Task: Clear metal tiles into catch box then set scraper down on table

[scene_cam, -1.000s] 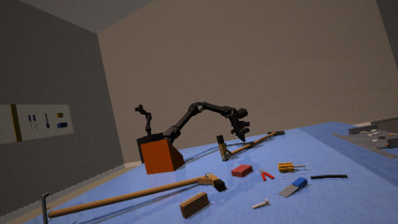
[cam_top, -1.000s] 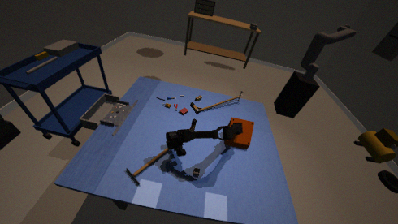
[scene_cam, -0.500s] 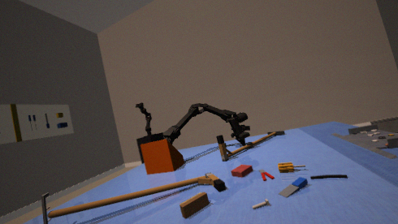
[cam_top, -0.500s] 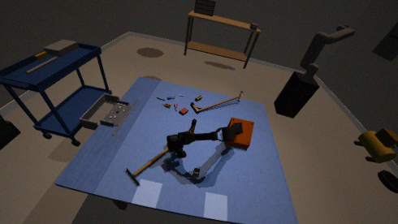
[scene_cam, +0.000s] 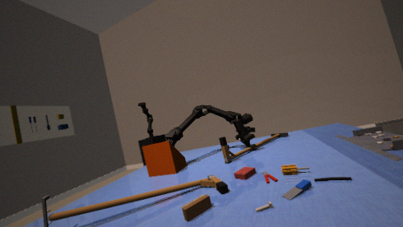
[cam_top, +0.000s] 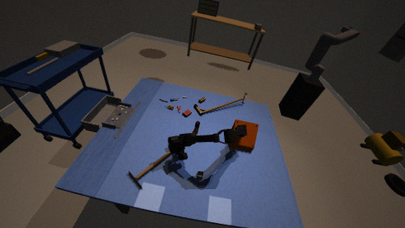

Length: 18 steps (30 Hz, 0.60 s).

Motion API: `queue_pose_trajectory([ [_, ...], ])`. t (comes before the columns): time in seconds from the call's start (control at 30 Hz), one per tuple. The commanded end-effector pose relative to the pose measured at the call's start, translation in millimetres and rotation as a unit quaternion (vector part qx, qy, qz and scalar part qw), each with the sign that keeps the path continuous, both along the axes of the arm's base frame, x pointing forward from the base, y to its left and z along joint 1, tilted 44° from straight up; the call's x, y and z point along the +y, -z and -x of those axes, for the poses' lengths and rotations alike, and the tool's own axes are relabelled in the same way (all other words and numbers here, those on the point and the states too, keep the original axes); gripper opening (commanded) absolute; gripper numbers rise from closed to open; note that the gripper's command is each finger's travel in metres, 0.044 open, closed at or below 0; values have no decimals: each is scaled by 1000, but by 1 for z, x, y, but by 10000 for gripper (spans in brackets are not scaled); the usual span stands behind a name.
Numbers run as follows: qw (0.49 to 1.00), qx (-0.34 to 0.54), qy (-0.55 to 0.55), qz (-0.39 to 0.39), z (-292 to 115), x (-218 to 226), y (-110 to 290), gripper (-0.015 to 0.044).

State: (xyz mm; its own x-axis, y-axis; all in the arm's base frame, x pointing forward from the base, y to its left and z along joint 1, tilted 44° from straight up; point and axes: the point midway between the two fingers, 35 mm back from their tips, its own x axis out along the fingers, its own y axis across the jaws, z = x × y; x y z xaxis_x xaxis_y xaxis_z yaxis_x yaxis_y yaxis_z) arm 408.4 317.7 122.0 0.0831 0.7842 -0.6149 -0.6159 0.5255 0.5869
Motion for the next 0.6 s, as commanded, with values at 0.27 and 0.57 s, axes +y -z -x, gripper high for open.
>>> queue_pose_trajectory([
  [0.27,1000,-1,-1,-1,-12,-3,2,0],
  [0.57,1000,-2,-1,-1,-20,-5,5,0],
])
